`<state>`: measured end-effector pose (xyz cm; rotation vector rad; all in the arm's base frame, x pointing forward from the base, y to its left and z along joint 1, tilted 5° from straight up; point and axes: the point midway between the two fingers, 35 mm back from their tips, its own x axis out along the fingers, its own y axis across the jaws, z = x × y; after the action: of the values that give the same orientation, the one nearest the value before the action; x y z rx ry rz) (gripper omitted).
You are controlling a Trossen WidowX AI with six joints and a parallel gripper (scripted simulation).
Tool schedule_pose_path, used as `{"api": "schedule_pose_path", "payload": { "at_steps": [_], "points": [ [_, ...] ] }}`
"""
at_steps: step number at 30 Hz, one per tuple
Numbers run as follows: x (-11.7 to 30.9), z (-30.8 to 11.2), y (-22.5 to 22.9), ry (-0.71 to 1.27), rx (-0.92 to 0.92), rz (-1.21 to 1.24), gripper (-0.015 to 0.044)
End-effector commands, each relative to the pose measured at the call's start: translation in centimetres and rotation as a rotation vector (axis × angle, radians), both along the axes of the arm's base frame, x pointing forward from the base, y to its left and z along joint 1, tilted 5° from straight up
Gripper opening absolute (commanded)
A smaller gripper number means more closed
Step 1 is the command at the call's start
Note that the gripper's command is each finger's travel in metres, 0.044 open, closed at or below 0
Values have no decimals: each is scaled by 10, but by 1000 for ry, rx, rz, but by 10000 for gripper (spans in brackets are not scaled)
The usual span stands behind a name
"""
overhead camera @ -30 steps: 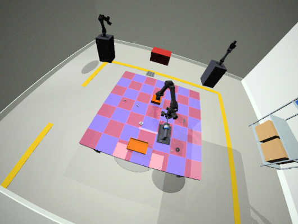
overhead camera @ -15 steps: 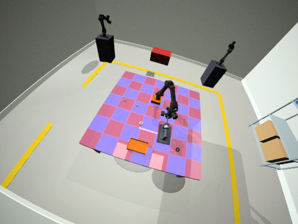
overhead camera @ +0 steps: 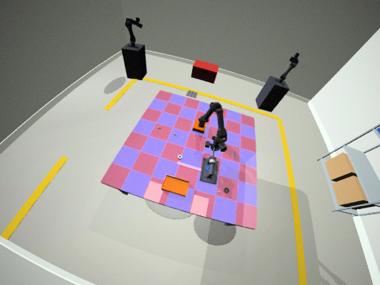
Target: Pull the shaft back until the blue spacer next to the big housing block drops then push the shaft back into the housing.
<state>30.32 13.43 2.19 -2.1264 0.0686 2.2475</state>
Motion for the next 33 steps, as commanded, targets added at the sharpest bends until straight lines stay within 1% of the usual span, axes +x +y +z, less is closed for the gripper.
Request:
{"api": "schedule_pose_path", "payload": {
  "at_steps": [1,33],
  "points": [
    [0,0,0,0,0,0,0],
    [7,0,-1,2,2,-3,0]
  ]
}}
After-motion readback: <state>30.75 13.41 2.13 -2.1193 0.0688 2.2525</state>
